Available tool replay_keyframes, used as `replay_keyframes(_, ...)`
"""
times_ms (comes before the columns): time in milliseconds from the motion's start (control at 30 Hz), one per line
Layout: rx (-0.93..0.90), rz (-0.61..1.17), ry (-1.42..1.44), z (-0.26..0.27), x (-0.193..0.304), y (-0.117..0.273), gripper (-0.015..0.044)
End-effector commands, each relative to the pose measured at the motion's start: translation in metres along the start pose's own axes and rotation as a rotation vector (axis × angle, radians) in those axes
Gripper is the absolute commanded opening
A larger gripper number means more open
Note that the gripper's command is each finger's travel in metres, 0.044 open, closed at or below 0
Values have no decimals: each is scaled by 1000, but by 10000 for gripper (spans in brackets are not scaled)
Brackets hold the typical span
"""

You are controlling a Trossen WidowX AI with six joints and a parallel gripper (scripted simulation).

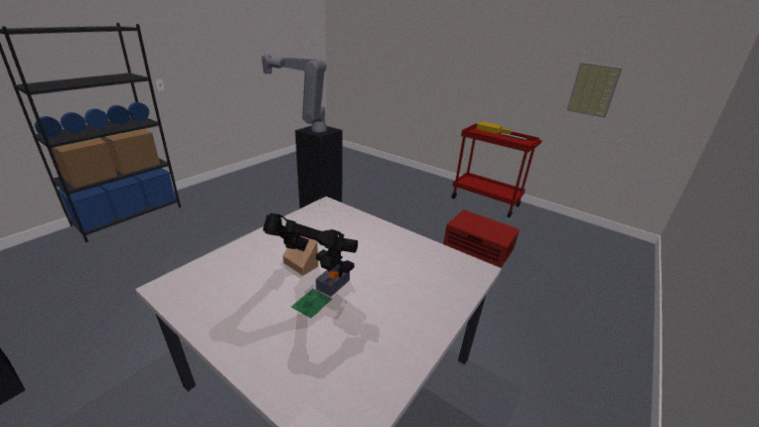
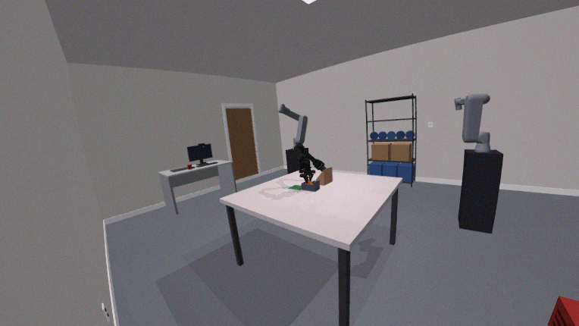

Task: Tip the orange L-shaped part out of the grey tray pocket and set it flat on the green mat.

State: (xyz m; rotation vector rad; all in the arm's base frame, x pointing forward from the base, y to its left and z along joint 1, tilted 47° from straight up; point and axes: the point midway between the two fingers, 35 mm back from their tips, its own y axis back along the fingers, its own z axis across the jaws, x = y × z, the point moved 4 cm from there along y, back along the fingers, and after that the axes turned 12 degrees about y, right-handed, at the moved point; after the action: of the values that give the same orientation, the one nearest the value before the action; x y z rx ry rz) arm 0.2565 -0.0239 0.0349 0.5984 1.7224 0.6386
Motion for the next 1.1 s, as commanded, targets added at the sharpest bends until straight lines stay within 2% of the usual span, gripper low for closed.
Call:
replay_keyframes(0, 10, -4, 10, -3, 0, -6, 280)
replay_keyframes(67, 10, -4, 10, -4, 0, -7, 280)
replay_keyframes(167, 2, 0, 0, -1, 0, -3, 201)
replay_keyframes(633, 2, 0, 0, -1, 0, -3, 108)
replay_keyframes(767, 2, 0, 0, -1, 0, -3, 3)
replay_keyframes(1067, 4, -1, 3, -1, 0, 2, 0)
